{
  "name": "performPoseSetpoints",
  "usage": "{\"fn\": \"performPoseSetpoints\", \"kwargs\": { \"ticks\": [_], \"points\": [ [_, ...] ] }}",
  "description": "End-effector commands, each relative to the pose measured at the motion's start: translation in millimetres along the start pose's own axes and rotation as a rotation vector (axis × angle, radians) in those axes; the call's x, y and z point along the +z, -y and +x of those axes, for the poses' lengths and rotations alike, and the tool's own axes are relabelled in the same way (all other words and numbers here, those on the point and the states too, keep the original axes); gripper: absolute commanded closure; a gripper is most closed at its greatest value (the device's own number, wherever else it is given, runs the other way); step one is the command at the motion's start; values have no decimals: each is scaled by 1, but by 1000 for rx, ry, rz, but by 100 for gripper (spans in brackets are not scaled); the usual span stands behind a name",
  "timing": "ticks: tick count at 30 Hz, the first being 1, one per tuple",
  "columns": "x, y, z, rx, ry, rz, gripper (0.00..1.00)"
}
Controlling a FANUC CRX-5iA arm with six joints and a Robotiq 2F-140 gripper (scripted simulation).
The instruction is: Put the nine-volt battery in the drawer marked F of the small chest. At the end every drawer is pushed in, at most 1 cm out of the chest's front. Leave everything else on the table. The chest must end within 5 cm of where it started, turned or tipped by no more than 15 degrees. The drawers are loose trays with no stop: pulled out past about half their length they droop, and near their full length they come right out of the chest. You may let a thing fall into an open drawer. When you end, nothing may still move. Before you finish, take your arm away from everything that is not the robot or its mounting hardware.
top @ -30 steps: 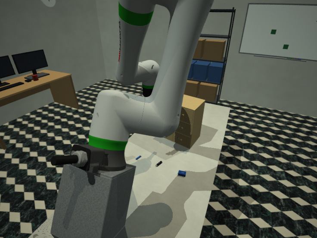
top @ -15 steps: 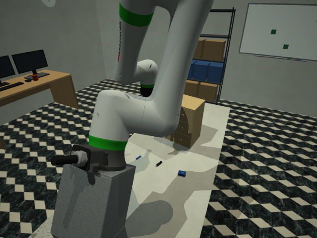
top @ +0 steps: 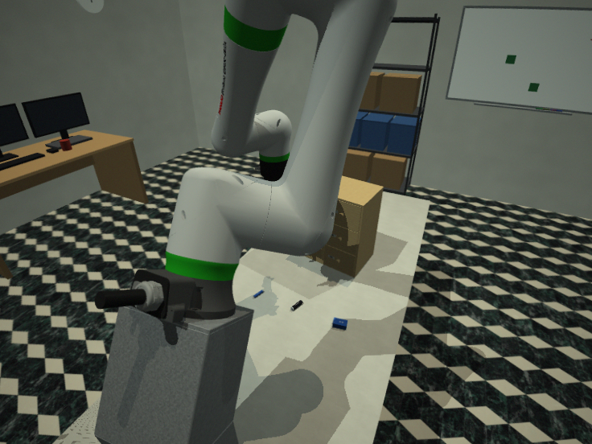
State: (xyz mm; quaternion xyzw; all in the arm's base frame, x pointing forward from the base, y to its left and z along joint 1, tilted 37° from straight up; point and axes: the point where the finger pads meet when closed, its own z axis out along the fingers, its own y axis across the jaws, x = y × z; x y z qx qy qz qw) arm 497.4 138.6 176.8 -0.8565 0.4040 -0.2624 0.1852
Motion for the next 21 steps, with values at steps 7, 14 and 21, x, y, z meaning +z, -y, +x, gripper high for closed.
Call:
{"fn": "performPoseSetpoints", "kwargs": {
  "ticks": [7, 14, 21],
  "points": [
    [0, 9, -5, -231, 17, -3, 0],
    [0, 14, -8, -375, 17, -2, 0],
    [0, 19, -11, -496, 17, -1, 0]
  ]
}}
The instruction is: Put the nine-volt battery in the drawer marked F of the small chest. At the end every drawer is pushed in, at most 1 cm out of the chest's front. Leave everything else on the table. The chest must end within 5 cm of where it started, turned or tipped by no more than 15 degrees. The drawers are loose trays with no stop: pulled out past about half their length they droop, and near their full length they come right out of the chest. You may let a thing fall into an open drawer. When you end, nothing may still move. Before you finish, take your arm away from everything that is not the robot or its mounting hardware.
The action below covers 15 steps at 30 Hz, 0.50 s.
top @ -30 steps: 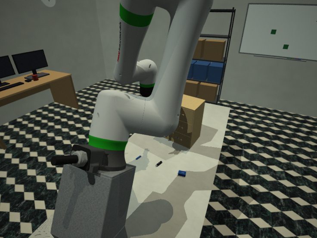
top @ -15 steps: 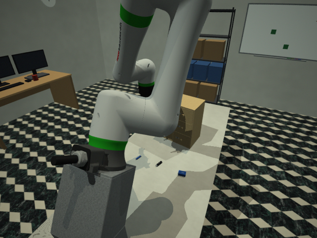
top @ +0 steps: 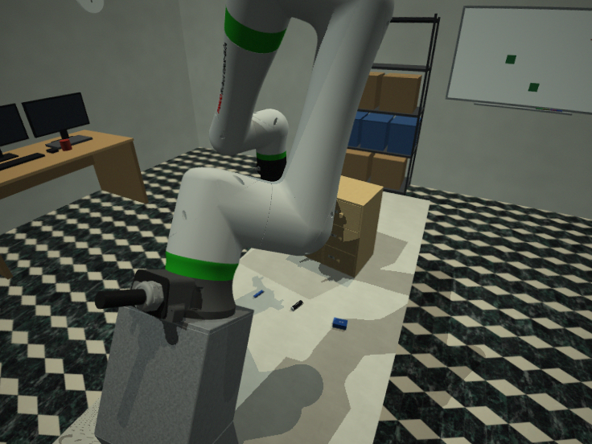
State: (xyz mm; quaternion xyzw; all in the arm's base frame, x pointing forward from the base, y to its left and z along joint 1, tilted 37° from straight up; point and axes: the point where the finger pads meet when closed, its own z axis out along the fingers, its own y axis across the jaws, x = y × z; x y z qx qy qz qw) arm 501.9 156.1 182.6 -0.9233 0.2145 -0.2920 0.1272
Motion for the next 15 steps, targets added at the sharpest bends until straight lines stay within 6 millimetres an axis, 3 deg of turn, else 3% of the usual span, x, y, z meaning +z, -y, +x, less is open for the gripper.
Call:
{"fn": "performPoseSetpoints", "kwargs": {
  "ticks": [1, 15],
  "points": [
    [0, 3, 0, -73, 9, 1, 0],
    [0, 11, -1, -235, 9, 2, 0]
  ]
}}
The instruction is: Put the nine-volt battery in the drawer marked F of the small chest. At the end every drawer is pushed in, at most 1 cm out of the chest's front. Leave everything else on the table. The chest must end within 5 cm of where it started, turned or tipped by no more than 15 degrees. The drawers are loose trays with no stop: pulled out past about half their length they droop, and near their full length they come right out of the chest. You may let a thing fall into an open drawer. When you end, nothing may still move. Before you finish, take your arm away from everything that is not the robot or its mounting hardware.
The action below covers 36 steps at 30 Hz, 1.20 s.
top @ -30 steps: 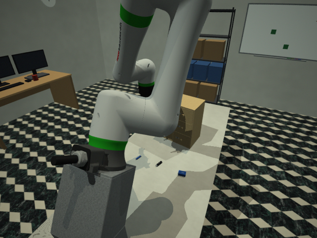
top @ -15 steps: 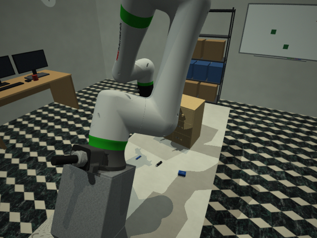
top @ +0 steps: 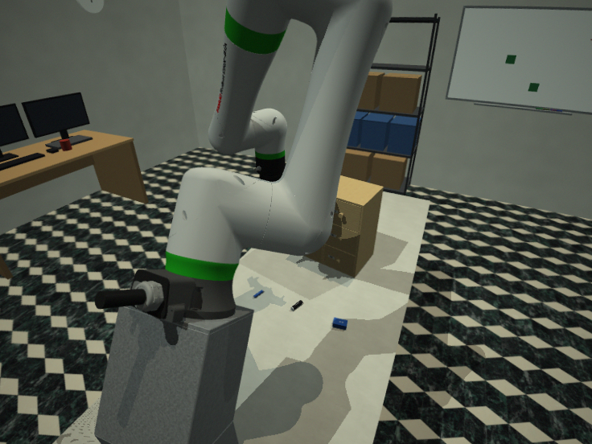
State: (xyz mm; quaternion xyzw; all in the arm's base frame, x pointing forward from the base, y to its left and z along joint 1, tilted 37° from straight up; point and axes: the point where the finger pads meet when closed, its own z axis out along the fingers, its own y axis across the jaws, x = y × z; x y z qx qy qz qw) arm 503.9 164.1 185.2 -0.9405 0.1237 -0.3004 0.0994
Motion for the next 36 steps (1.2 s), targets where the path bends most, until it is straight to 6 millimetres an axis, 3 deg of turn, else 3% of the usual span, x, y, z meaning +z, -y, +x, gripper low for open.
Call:
{"fn": "performPoseSetpoints", "kwargs": {
  "ticks": [1, 36],
  "points": [
    [0, 2, 0, -50, 3, 1, 0],
    [0, 7, 1, -151, 3, 1, 0]
  ]
}}
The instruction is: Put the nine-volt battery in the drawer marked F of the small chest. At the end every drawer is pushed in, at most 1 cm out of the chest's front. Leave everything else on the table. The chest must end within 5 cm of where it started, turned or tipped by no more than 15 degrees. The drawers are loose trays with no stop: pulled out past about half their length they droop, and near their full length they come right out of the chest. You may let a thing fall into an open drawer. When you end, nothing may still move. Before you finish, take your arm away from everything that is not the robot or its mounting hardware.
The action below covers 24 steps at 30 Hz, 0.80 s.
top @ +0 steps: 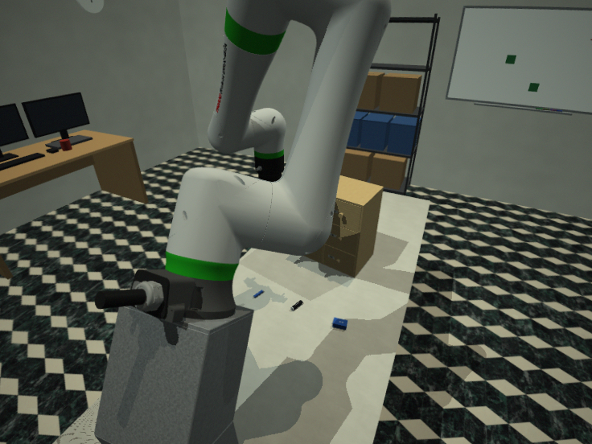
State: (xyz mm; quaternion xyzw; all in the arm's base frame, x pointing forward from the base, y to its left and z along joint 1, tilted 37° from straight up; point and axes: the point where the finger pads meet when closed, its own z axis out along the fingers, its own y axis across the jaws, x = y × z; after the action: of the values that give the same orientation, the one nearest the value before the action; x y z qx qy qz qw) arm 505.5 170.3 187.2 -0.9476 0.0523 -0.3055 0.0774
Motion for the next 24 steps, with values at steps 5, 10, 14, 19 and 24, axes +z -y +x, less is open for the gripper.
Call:
{"fn": "performPoseSetpoints", "kwargs": {
  "ticks": [5, 10, 14, 19, 24],
  "points": [
    [0, 0, 0, 0, 0, 0, 0],
    [0, 0, 1, 0, -3, 0, 0],
    [1, 0, 1, 0, -10, -1, 0],
    [1, 0, 2, 0, -19, -1, 0],
    [3, 0, 4, 0, -41, -1, 0]
  ]
}}
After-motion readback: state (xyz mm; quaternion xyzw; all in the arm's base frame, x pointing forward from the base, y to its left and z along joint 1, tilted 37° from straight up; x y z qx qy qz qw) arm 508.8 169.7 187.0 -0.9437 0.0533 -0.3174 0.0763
